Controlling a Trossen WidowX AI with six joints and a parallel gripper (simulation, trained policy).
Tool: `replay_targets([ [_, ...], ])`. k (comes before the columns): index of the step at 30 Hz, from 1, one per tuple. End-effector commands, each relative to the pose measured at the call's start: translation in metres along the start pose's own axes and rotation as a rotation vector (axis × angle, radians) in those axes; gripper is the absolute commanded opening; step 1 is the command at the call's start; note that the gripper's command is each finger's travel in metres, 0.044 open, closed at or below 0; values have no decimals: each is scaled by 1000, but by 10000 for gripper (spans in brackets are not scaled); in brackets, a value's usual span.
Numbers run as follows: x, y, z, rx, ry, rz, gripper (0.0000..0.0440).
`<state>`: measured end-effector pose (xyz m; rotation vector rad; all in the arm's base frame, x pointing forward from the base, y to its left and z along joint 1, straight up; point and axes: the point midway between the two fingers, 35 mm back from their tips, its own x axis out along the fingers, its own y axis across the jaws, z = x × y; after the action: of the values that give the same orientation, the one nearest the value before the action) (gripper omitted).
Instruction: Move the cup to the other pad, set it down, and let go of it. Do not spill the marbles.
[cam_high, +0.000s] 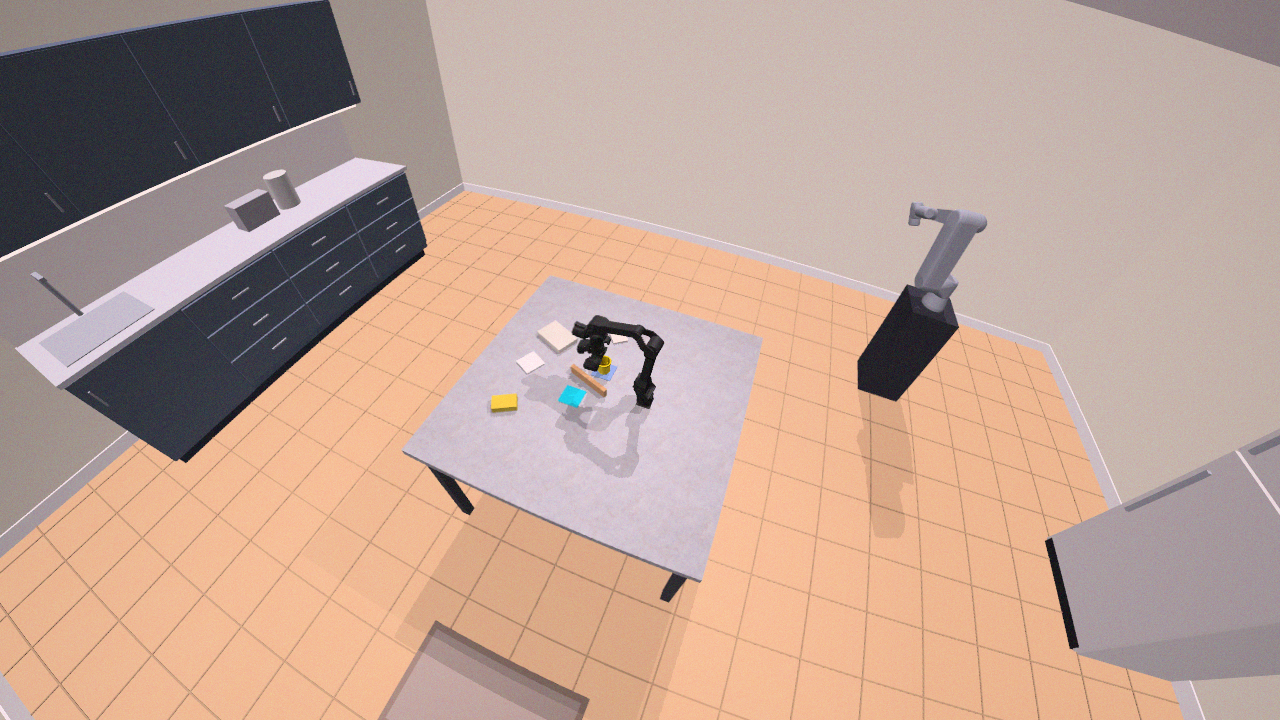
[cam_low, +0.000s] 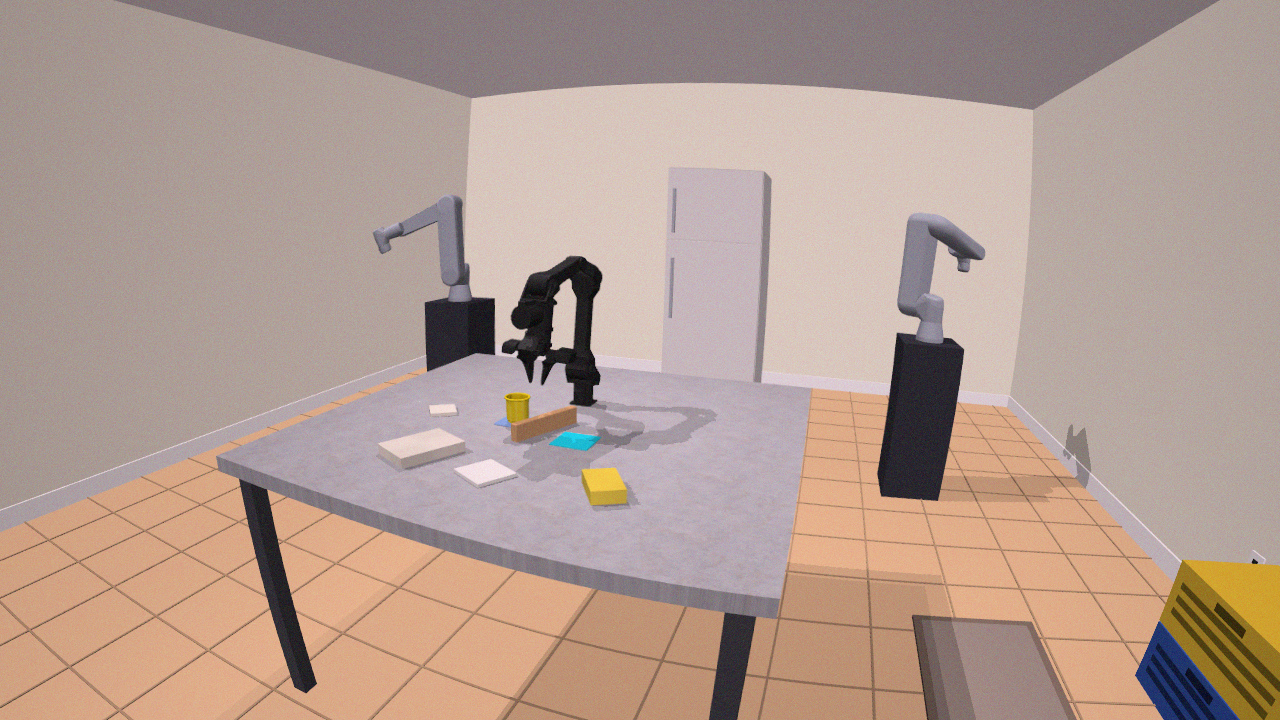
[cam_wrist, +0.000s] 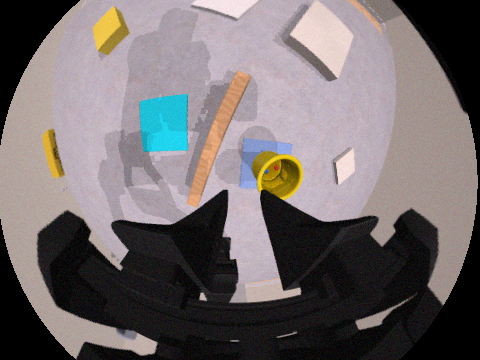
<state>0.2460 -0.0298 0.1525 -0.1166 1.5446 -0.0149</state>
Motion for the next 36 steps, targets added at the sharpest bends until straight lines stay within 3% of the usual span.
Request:
replay_targets([
  [1, 12, -5, -3, -14, 29, -5, 151],
  [29, 90, -22, -15, -192, 113, 25, 184],
  [36, 101, -24, -18, -286, 123, 30, 22],
])
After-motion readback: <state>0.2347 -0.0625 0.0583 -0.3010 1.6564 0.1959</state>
